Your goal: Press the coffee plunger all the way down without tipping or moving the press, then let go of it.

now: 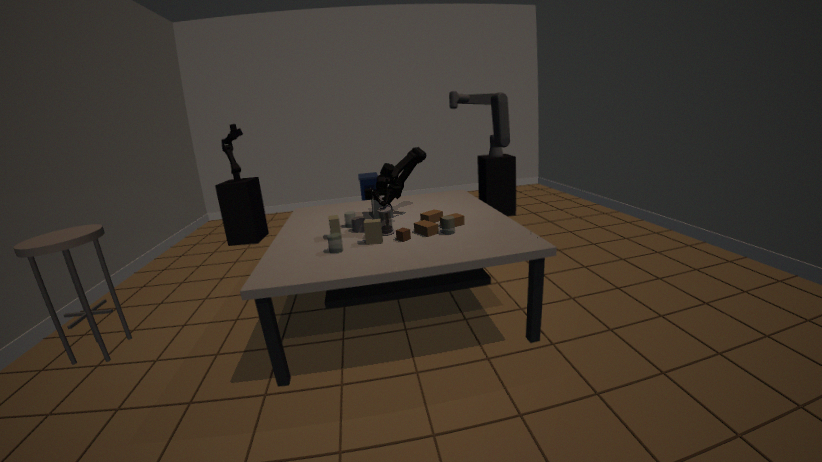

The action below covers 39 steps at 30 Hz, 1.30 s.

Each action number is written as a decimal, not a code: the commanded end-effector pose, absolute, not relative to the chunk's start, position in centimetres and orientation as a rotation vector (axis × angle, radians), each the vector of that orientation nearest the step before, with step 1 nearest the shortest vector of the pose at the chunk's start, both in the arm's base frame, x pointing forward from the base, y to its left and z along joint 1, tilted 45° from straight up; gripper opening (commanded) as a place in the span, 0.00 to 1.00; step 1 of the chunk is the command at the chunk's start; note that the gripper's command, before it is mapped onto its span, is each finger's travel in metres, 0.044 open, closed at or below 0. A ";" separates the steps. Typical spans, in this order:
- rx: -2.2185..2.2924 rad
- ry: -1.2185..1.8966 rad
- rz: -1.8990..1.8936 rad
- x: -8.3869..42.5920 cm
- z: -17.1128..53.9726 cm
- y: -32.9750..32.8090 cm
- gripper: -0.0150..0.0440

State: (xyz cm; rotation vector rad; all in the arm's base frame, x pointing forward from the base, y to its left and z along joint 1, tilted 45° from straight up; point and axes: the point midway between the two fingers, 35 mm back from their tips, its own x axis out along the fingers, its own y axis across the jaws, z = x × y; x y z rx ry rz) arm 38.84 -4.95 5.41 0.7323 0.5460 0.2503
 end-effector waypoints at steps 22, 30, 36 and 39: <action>0.732 0.546 0.250 38.8 5.4 -4.9 1.00; 0.730 0.562 0.252 38.1 8.4 -7.9 1.00; 0.739 0.565 0.257 36.8 11.4 -10.0 1.00; 0.739 0.565 0.257 36.8 11.2 -10.0 1.00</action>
